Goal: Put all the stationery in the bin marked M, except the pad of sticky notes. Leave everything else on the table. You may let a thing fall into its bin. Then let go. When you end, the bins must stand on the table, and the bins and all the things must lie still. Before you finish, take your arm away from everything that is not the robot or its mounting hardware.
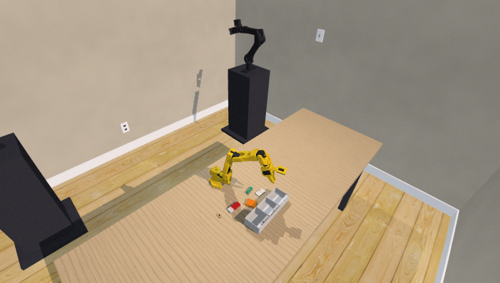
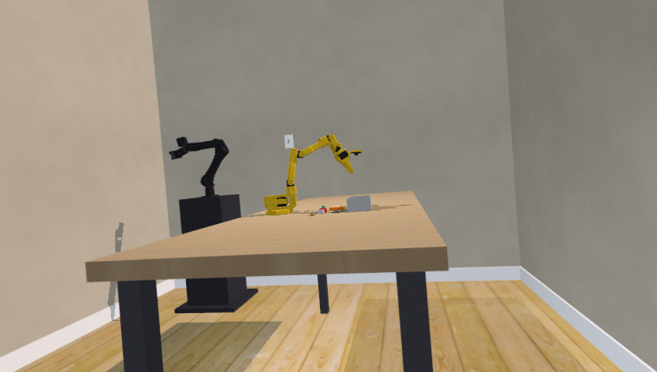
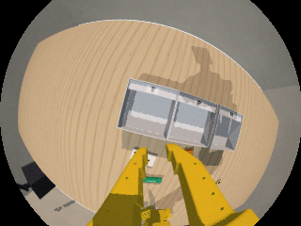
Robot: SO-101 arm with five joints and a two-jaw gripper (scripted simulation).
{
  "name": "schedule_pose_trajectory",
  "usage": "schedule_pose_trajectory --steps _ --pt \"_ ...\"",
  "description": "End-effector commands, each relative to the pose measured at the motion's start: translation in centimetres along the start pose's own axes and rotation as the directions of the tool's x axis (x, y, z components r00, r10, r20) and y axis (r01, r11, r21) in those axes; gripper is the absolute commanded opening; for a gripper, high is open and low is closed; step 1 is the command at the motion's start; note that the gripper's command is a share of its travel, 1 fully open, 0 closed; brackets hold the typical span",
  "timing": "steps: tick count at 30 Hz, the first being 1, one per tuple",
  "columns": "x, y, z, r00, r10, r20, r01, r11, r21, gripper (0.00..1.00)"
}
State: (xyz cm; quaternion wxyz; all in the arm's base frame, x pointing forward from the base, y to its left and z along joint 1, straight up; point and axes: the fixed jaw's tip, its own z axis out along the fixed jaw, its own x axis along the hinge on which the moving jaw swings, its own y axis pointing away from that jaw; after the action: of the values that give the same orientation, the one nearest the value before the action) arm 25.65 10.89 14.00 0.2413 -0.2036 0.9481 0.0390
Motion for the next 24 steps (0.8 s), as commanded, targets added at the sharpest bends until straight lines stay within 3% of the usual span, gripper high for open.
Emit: schedule_pose_trajectory --steps 1,6,13,21,24 --pt "-0.4 -0.6 -1.2 0.998 -0.032 0.049 0.032 0.999 0.014 0.07" --pt "0.0 -1.3 -1.1 0.997 -0.075 0.029 0.074 0.997 0.026 0.08" --pt "2.0 -3.8 -0.6 0.973 -0.227 -0.052 0.229 0.972 0.051 0.11" --pt "5.8 -7.2 -0.2 0.872 -0.453 -0.185 0.463 0.886 0.013 0.15" --pt "6.4 -7.7 -0.2 0.853 -0.482 -0.201 0.492 0.871 0.000 0.15"
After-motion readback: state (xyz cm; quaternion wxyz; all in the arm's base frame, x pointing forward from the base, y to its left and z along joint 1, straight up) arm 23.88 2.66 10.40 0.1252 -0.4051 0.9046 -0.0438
